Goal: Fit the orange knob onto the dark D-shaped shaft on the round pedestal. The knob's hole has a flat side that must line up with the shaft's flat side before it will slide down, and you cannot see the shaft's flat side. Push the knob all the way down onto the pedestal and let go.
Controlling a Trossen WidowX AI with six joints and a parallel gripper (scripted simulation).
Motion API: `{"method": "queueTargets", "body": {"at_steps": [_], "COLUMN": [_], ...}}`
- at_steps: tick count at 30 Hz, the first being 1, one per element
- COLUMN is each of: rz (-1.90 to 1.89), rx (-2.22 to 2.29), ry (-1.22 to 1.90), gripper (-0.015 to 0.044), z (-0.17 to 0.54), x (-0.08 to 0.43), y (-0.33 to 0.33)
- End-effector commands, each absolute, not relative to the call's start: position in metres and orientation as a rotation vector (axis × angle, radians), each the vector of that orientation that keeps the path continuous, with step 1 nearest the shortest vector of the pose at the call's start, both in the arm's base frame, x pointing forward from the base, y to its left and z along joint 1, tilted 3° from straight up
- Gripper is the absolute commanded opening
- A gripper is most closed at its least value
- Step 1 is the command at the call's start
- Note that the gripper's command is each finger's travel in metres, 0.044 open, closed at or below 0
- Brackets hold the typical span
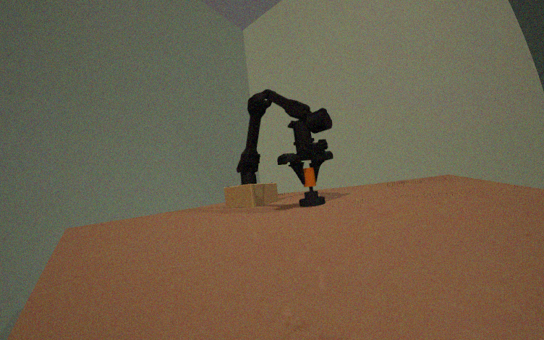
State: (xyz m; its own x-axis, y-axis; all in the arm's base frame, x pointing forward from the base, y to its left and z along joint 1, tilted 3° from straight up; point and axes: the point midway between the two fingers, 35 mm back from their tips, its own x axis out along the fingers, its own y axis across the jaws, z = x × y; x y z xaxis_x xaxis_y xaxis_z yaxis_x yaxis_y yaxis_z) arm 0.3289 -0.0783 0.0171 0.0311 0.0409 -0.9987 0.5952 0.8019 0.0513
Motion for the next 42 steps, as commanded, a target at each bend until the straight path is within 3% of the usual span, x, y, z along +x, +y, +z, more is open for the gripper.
{"method": "queueTargets", "body": {"at_steps": [1, 42], "rz": [-0.467, -0.628], "rx": [0.543, 0.707], "ry": [1.491, 1.45], "gripper": [0.0, 0.0], "z": [0.0171, 0.0211], "x": [0.3304, 0.332], "y": [-0.079, -0.0799]}}
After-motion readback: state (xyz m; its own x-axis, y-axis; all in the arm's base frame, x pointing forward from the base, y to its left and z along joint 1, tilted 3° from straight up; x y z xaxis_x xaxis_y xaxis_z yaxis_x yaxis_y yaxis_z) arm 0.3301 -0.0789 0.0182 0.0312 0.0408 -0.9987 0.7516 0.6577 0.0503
